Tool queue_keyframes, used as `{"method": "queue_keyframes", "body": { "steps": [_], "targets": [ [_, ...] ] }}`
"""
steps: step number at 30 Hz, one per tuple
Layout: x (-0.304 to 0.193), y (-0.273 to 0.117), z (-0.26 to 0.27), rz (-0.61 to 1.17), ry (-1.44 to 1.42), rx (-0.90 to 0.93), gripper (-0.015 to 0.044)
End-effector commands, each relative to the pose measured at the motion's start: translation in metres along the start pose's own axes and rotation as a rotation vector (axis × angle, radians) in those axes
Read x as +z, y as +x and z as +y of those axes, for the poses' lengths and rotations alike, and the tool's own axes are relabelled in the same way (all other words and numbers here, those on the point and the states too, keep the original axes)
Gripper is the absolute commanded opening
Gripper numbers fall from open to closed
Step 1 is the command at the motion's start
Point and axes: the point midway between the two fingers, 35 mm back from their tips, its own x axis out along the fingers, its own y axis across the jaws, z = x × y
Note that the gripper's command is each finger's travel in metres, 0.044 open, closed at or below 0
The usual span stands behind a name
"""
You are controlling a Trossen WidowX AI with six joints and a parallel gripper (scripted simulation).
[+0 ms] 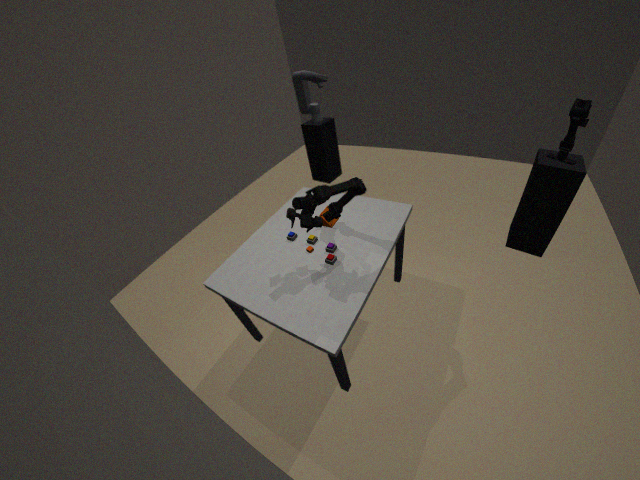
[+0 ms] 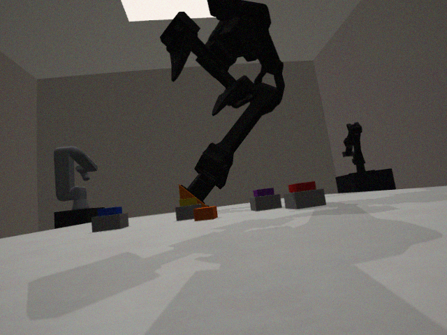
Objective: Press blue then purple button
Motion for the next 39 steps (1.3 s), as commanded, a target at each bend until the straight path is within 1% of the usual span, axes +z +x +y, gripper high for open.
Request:
{"method": "queue_keyframes", "body": {
  "steps": [1, 7, 13, 17, 19, 22, 24, 31, 32, 39],
  "targets": [
    [-0.036, 0.026, -0.028, 0.073, 0.132, 0.108, 0.04],
    [-0.103, 0.068, -0.056, 0.152, 0.347, 0.303, 0.04],
    [-0.17, 0.104, -0.062, 0.175, 0.554, 0.513, 0.04],
    [-0.177, 0.108, -0.061, 0.174, 0.576, 0.537, 0.04],
    [-0.177, 0.115, -0.058, 0.173, 0.576, 0.537, 0.0347],
    [-0.177, 0.146, -0.039, 0.173, 0.576, 0.537, 0.0269],
    [-0.177, 0.159, -0.03, 0.172, 0.576, 0.538, 0.0216],
    [-0.177, 0.16, -0.028, 0.172, 0.576, 0.538, 0.0032],
    [-0.177, 0.16, -0.028, 0.172, 0.576, 0.538, 0.002],
    [-0.177, 0.16, -0.028, 0.172, 0.576, 0.538, 0.002]
  ]
}}
